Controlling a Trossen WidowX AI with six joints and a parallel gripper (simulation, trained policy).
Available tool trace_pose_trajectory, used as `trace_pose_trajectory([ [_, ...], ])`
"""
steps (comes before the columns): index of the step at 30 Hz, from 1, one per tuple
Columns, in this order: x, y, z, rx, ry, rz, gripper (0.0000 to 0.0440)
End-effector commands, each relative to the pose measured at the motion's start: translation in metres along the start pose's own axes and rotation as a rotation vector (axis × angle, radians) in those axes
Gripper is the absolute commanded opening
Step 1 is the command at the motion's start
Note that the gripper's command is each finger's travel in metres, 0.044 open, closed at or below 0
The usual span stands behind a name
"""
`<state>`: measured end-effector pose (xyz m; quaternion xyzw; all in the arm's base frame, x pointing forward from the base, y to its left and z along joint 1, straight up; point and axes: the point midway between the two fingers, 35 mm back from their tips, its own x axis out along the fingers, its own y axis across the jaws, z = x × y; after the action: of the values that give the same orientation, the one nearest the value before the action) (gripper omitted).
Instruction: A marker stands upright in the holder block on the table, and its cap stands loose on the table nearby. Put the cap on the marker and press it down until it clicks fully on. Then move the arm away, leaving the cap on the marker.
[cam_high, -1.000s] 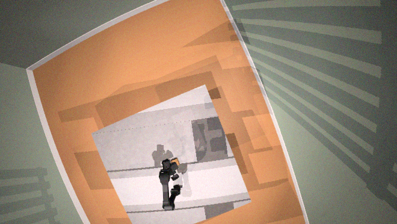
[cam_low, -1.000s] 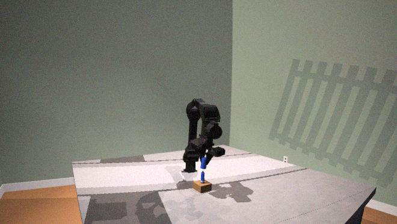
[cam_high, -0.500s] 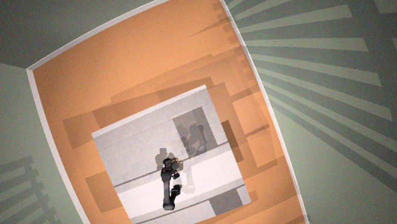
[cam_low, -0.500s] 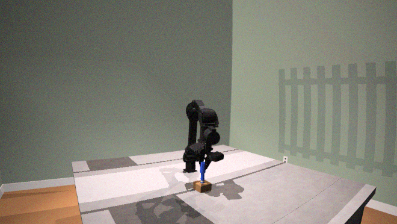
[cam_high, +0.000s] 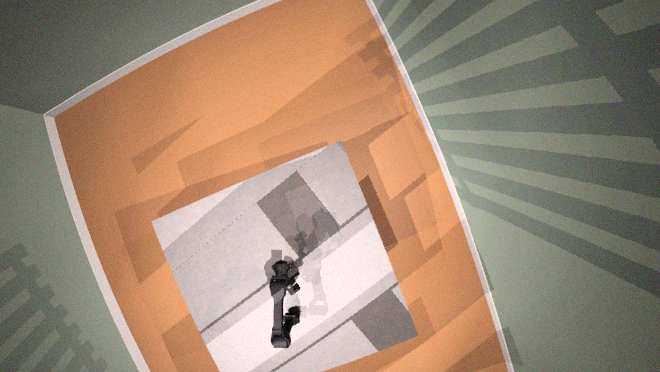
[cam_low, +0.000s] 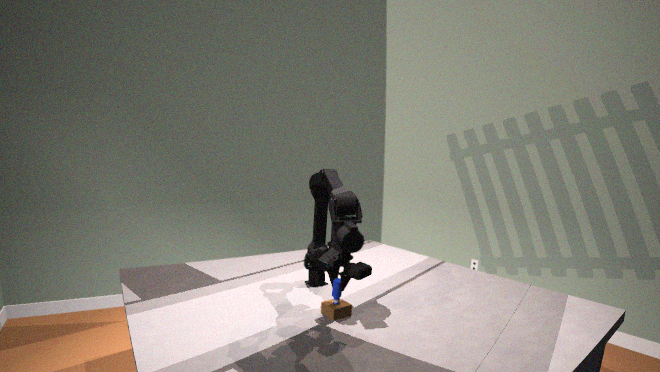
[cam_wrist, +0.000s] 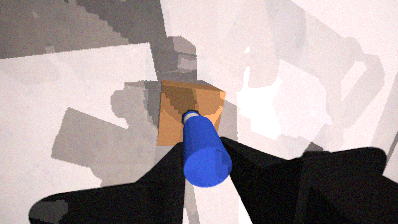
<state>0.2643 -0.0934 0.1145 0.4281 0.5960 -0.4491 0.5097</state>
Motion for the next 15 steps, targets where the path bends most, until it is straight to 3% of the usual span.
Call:
trace_pose_trajectory([
  [1,0.0186,-0.0049,-0.0027,-0.016,0.032,-0.046,0.0002],
  [15,0.0207,-0.0049,-0.0024,-0.021,0.032,-0.046,0.0009],
])
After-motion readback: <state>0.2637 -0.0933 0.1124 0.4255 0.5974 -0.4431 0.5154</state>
